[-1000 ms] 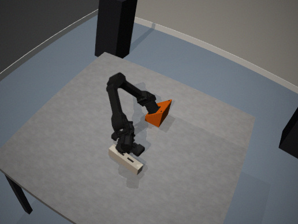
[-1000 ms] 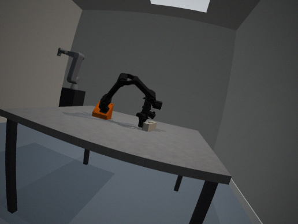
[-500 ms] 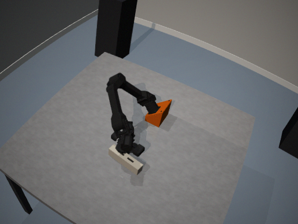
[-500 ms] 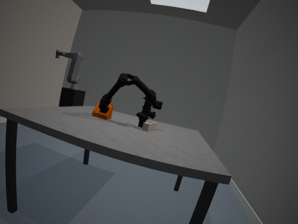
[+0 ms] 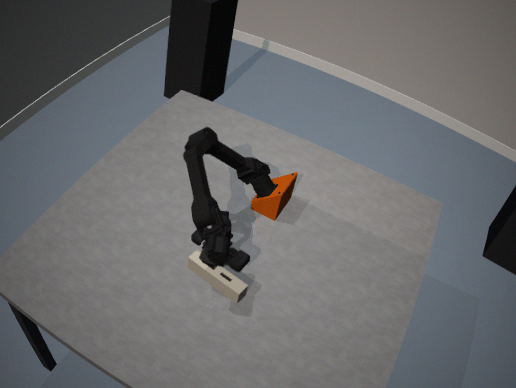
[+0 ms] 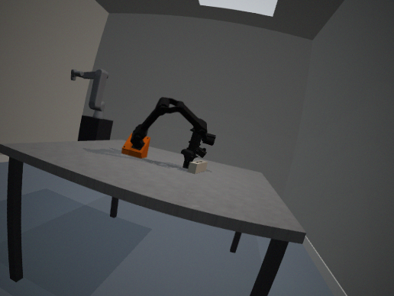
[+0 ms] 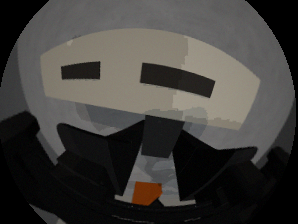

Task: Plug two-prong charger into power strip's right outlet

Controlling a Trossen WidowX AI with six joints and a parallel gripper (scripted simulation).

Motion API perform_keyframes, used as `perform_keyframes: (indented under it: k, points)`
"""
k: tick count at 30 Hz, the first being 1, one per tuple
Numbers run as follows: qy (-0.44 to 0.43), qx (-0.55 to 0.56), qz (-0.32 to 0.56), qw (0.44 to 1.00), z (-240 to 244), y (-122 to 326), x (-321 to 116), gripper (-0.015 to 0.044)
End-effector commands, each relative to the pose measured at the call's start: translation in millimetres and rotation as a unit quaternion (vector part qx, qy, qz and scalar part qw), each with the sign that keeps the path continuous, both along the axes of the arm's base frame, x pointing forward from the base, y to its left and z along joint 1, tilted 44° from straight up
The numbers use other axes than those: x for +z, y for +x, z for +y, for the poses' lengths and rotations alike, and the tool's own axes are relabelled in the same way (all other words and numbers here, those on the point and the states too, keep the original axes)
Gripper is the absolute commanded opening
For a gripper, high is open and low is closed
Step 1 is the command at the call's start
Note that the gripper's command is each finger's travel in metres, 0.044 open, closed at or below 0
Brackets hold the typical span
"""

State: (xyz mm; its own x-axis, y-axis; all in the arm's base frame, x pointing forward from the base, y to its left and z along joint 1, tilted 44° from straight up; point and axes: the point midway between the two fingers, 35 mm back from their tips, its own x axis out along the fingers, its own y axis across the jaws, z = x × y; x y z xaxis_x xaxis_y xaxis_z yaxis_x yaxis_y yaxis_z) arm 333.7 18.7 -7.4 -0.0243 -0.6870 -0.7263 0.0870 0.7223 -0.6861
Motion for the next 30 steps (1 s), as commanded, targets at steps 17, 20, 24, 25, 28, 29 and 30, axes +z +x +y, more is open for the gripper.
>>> perform_keyframes:
  k: [17,20,24,25,28,29,30]
  points:
    - [0.001,0.000,-0.017,1.000,-1.0,15.8,3.1,0.0000]
    - [0.001,0.000,-0.017,1.000,-0.9,15.6,3.2,0.0000]
    - [0.001,0.000,-0.017,1.000,-0.8,15.1,3.3,0.0000]
    - [0.001,0.000,-0.017,1.000,-0.7,15.0,3.3,0.0000]
    - [0.001,0.000,-0.017,1.000,-0.6,14.6,3.4,0.0000]
    - [0.001,0.000,-0.017,1.000,-0.5,14.5,3.5,0.0000]
    - [0.001,0.000,-0.017,1.000,-0.5,14.4,3.5,0.0000]
